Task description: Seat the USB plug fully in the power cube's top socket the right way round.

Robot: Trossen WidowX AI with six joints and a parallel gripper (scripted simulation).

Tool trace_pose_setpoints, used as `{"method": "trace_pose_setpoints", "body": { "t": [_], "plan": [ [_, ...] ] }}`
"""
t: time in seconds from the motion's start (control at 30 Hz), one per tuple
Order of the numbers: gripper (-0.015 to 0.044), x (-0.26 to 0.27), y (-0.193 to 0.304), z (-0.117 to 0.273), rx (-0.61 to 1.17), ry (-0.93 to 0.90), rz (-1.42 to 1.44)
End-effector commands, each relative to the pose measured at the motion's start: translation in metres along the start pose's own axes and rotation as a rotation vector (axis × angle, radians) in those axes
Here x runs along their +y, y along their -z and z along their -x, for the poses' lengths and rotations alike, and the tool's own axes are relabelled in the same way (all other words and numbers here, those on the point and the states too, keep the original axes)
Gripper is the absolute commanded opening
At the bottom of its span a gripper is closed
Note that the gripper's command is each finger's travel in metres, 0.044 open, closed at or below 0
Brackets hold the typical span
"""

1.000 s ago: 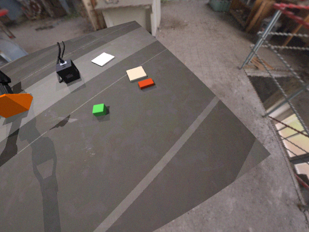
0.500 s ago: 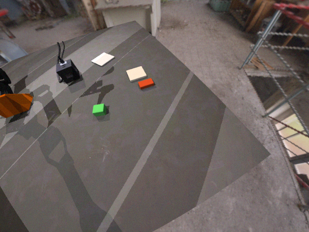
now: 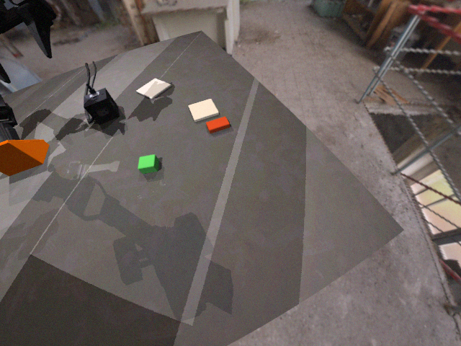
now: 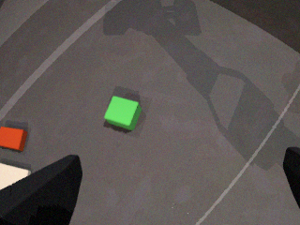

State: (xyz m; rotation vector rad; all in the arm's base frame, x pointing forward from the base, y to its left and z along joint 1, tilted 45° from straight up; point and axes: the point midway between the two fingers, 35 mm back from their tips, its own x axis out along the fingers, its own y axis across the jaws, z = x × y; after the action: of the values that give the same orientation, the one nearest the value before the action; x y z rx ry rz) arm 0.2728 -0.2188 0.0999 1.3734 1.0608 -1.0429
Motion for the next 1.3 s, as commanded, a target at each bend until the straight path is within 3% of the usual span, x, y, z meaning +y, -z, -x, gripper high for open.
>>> {"method": "trace_pose_setpoints", "body": {
  "t": [0.0,0.3,1.27],
  "plan": [
    [0.0440,0.013,0.077,0.004,0.255,0.010,0.015],
    [0.0440,0.010,0.218,0.044,0.719,0.146,-0.028],
    [0.0440,0.004,0.232,0.038,0.724,0.148,-0.029]
  ]
}}
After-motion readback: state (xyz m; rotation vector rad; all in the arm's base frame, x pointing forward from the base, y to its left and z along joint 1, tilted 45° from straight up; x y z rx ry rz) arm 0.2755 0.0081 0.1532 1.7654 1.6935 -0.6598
